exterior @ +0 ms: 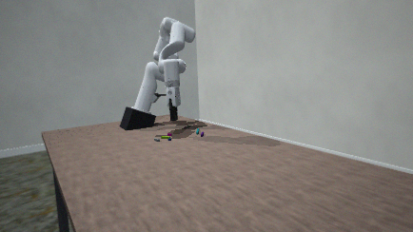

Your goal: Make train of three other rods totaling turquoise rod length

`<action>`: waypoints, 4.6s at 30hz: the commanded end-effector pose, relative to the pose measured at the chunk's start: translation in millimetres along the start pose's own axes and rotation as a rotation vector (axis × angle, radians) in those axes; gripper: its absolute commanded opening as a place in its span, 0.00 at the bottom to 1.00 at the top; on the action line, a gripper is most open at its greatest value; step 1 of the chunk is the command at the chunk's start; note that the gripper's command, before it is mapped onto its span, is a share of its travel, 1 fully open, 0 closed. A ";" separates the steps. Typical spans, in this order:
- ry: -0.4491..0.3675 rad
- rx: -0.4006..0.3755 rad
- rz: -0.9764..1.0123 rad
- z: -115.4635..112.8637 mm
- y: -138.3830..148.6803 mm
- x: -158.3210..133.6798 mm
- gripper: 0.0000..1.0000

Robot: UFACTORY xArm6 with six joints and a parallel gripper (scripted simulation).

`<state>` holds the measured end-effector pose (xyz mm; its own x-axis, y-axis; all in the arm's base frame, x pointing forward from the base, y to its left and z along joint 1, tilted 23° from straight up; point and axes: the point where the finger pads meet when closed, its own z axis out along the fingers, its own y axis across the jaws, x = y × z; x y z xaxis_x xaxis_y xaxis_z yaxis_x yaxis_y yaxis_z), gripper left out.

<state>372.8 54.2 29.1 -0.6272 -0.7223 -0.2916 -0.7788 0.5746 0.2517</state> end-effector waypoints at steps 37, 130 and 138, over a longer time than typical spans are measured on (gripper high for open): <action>-0.003 0.003 -0.001 66.0 -2.0 -2.5 0.04; -0.003 0.003 -0.001 78.2 -1.4 -3.6 0.04; -0.003 0.003 -0.001 78.2 -1.4 -3.6 0.04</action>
<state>373.7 86.3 -43.2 -0.6264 -0.7224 -0.2929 -0.7794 0.5740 0.2511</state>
